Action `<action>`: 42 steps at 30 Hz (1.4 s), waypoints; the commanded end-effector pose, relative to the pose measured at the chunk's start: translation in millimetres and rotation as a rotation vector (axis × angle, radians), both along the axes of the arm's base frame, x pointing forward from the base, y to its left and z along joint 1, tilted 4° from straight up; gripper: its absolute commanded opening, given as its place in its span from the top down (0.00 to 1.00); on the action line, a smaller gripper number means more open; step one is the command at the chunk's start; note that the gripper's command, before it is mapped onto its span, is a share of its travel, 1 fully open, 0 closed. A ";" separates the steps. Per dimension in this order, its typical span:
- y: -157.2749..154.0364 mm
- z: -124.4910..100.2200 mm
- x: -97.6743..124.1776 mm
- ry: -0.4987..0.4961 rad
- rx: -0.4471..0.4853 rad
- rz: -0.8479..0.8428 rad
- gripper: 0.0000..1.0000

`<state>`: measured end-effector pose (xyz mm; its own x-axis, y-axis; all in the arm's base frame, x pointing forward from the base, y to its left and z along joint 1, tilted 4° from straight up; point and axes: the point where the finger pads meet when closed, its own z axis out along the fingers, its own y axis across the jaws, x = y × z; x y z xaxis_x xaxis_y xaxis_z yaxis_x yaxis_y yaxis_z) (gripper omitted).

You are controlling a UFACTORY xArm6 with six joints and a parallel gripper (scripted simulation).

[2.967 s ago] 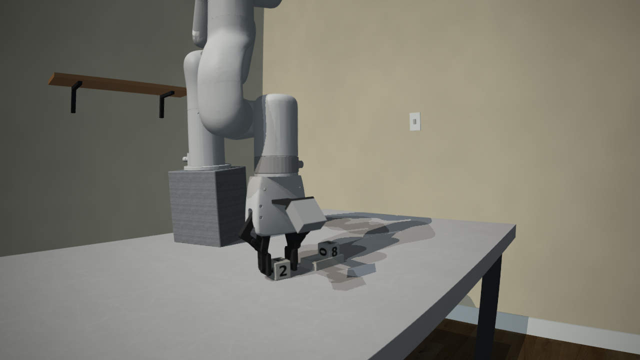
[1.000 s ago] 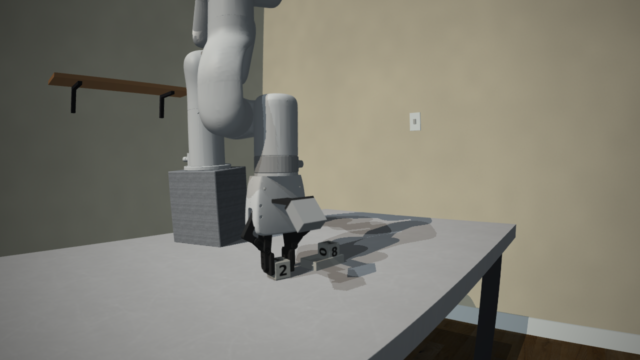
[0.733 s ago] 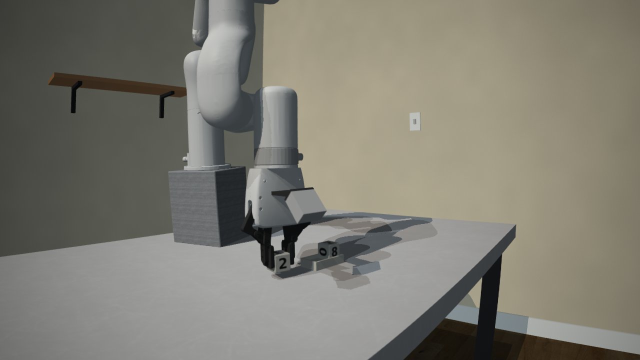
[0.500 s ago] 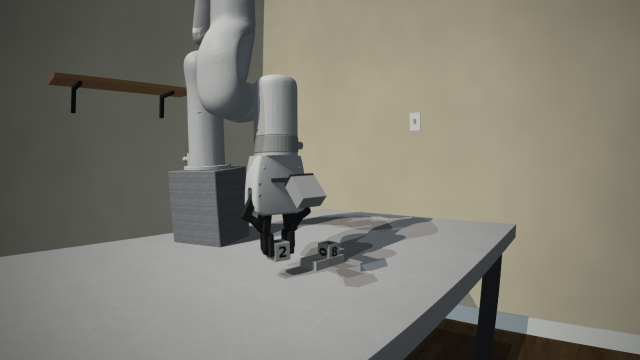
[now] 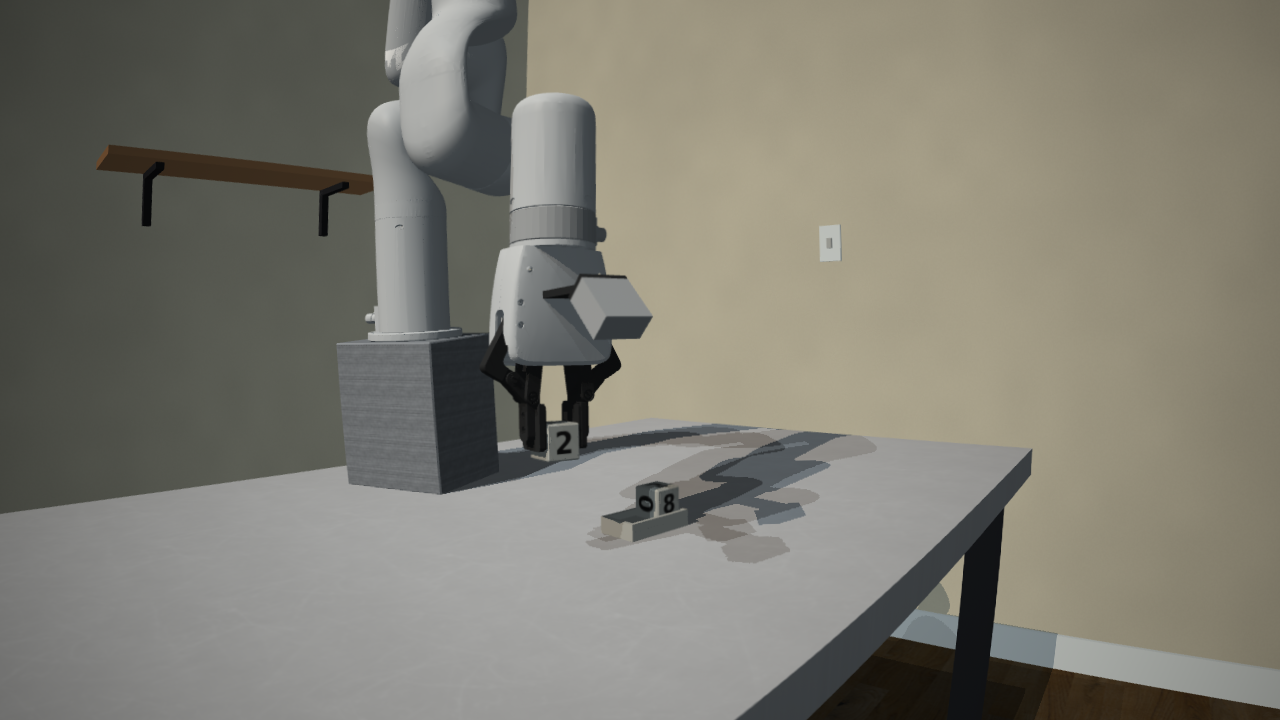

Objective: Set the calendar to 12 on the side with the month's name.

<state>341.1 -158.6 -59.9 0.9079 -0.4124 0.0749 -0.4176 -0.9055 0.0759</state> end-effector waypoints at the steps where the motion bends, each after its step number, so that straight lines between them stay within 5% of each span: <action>1: -0.2 13.4 0.7 0.024 0.040 0.002 0.71; 20: -0.2 14.4 0.6 0.021 0.041 -0.042 0.71; 42: -0.2 14.8 0.0 -0.027 0.055 -0.624 0.71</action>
